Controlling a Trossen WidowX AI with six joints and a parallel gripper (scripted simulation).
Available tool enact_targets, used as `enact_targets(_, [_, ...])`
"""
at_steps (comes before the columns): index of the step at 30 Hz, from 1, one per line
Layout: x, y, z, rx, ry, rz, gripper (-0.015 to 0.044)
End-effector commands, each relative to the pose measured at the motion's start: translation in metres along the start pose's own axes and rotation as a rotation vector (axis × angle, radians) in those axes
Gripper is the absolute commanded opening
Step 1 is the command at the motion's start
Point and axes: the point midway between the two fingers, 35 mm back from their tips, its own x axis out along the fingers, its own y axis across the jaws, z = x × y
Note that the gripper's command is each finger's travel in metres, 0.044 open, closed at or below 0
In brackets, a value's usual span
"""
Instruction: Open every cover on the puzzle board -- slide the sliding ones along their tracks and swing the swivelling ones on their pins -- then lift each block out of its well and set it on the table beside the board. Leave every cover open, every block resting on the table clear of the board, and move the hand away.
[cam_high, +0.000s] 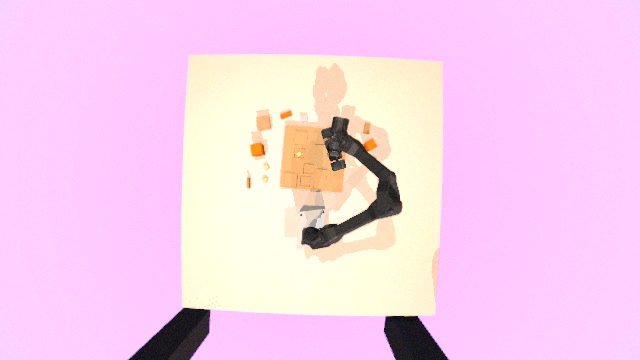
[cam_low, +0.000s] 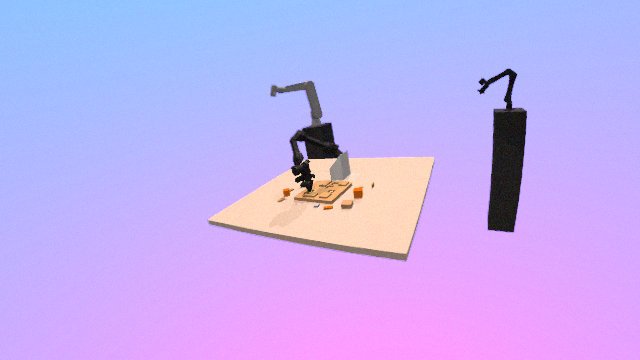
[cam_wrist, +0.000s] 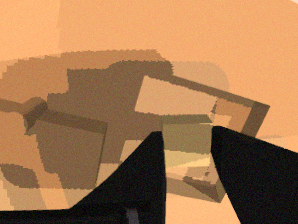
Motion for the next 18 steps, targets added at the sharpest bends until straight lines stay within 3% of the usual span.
enact_targets(1, [0.0, 0.0, 0.0, 0.0, 0.0, 0.0, 0.008])
enact_targets(18, [-0.02, 0.001, 0.0, -0.002, 0.003, -0.003, 0.008])
